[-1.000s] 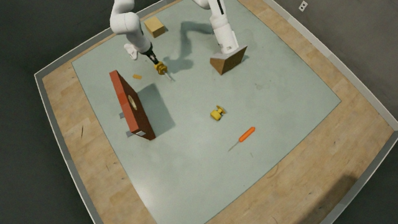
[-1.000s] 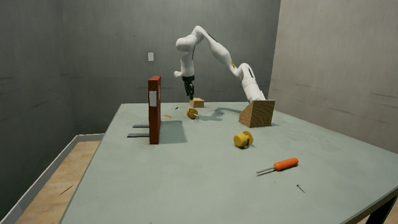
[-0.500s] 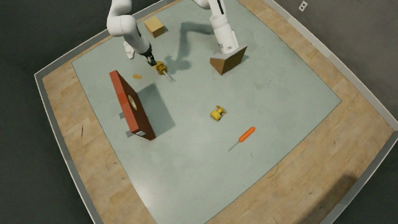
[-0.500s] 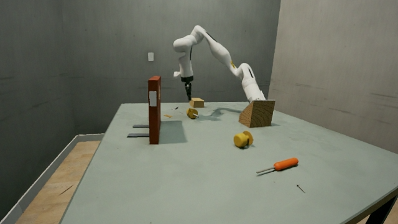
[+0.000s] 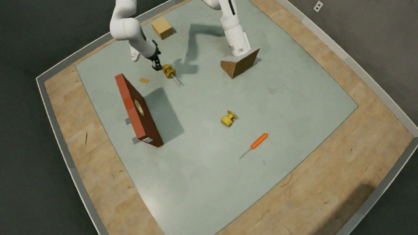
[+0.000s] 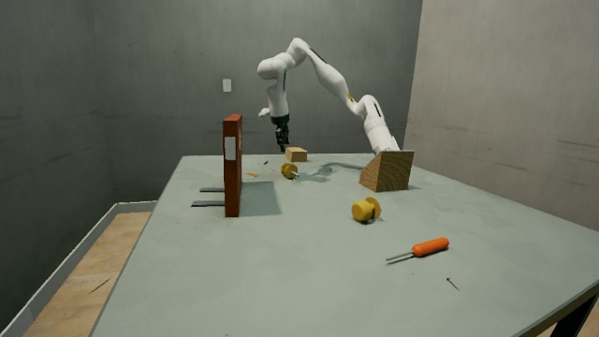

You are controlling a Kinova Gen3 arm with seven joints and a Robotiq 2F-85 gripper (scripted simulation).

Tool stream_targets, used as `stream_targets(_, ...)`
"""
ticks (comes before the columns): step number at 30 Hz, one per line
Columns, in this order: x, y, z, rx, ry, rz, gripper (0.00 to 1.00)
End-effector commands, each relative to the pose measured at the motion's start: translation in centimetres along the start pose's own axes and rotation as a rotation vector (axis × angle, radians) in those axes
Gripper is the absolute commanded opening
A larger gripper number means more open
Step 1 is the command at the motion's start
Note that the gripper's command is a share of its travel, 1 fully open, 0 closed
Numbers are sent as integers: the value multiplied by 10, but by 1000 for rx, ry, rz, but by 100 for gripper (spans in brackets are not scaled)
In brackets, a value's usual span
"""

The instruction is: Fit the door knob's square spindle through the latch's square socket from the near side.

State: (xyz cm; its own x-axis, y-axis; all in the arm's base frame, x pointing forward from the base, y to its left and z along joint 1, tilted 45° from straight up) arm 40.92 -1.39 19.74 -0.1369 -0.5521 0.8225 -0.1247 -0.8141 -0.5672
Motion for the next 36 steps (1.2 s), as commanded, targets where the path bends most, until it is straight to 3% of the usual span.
stream_targets(1,-3,4,5,6,13,-1,90)
stream_targets(12,-4,5,4,-4,27,4,90)
stream_targets(23,-4,5,5,-25,142,11,90)
stream_targets(36,-4,7,9,-73,424,20,90)
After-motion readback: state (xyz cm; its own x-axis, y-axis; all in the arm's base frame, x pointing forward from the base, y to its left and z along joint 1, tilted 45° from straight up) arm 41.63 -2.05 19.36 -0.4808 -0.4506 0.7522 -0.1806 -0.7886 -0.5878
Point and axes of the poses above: the point where the finger pads meet when closed, its own y axis out along the fingers, its own x axis across the jaws, z = x × y, the point moved 7 cm from there along -y, back along the fingers, and after that the axes turned 12 degrees about -y, right-handed, at the moved point
